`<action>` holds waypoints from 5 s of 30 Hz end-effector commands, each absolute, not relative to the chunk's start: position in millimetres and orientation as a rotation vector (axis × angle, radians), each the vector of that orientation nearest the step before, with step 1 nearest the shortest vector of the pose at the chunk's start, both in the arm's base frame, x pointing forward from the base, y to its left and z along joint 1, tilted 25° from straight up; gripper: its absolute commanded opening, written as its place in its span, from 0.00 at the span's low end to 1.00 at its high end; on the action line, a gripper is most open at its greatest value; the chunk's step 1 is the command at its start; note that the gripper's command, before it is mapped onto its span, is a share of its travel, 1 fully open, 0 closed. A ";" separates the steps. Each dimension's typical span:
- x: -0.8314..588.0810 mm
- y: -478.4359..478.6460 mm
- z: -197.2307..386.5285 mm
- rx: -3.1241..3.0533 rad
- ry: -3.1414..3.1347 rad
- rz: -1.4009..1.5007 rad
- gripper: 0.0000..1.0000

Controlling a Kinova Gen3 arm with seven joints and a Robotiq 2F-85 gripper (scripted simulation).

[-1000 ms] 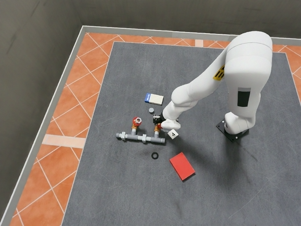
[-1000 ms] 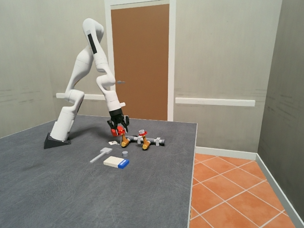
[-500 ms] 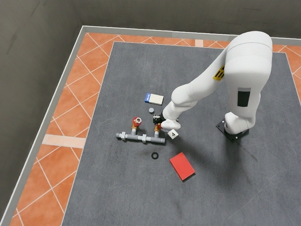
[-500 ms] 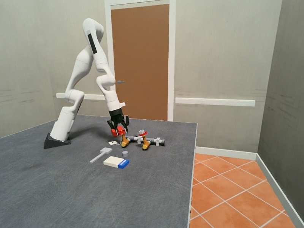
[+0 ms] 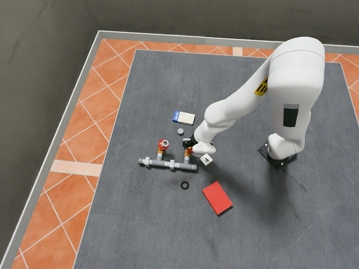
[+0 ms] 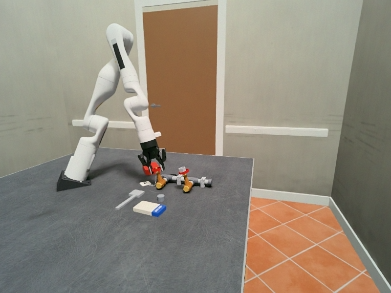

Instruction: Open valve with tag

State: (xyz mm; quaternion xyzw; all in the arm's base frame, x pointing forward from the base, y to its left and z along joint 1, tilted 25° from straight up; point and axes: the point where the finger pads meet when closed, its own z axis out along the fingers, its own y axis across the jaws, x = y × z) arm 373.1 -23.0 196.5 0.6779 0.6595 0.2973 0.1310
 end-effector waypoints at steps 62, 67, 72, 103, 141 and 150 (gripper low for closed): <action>373.3 -23.1 196.6 0.137 2.509 0.345 0.55; 373.3 -23.1 196.6 -0.008 2.504 0.297 0.55; 373.3 -23.1 196.6 -0.245 2.480 0.218 0.55; 373.3 -23.1 196.6 -1.289 2.126 -0.161 0.55; 373.3 -23.1 196.6 -1.554 1.957 -0.266 1.00; 373.3 -23.1 196.6 -1.554 1.957 -0.266 1.00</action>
